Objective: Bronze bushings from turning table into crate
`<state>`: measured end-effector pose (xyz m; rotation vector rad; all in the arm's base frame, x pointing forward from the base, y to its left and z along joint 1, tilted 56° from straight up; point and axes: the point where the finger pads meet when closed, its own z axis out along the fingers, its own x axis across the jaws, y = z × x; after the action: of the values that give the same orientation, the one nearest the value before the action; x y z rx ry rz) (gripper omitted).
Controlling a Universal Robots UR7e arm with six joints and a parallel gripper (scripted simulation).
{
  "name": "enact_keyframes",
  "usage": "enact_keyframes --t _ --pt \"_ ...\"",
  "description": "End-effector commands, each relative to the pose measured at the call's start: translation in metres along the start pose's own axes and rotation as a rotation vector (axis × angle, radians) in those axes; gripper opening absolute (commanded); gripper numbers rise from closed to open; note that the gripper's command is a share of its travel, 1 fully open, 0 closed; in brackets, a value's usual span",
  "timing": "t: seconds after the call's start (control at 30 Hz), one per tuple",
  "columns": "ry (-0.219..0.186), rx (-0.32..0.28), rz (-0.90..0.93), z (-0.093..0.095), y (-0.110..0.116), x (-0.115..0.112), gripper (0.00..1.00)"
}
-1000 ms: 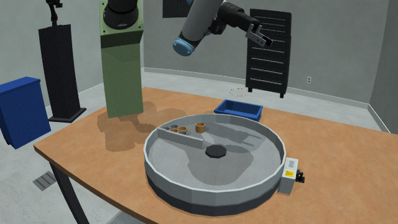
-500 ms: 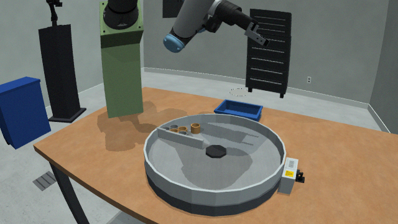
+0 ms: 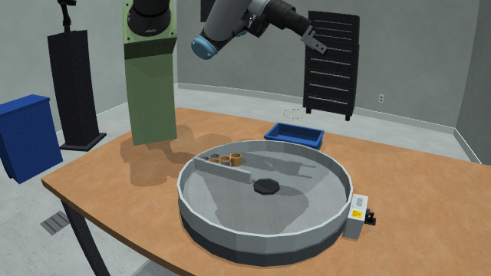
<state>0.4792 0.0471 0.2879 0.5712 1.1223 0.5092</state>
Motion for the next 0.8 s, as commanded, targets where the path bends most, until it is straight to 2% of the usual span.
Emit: enact_keyframes --t 0.0,0.4,0.57,0.77 --pt "0.11 0.028 -0.162 -0.008 -0.0008 0.0019 1.0" --pt "0.11 0.028 -0.162 -0.008 -0.0008 0.0019 1.0" --pt "0.246 0.066 -0.366 -0.0178 -0.0026 0.0048 1.0" --pt "0.246 0.066 -0.366 -0.0178 -0.0026 0.0048 1.0"
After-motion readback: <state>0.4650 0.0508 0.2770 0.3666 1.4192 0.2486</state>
